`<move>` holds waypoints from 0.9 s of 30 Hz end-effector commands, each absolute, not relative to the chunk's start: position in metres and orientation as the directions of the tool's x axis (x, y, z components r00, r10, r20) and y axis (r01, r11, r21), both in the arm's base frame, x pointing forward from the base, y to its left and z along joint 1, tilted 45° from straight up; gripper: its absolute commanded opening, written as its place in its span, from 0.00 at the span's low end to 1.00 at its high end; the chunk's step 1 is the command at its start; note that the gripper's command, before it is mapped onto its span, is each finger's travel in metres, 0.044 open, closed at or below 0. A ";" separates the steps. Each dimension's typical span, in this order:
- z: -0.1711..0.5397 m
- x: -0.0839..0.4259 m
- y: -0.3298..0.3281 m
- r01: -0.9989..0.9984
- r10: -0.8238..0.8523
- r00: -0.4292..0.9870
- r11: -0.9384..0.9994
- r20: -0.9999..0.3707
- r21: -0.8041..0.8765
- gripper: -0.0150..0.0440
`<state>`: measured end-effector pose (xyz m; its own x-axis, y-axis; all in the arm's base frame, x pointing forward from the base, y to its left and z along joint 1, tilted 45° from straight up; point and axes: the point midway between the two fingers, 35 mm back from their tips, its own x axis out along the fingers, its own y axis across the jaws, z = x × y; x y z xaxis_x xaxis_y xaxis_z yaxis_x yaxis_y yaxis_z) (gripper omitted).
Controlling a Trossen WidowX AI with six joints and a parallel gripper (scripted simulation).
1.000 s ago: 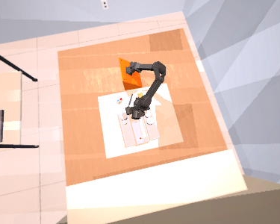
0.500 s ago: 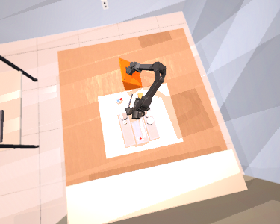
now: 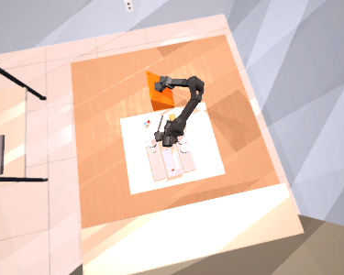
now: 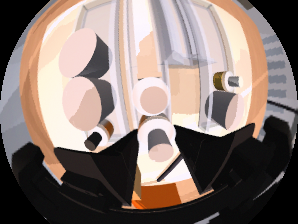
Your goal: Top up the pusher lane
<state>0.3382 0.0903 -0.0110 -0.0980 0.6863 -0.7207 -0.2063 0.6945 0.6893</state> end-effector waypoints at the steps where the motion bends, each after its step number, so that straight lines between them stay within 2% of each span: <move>1: -0.010 0.342 0.094 -0.214 0.696 -0.086 0.686 -0.713 0.695 0.25; 27: -0.017 0.339 0.100 -0.214 0.696 -0.086 0.685 -0.712 0.696 0.25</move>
<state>0.3364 0.0966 -0.0172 -0.0952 0.6875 -0.7199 -0.2088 0.6933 0.6897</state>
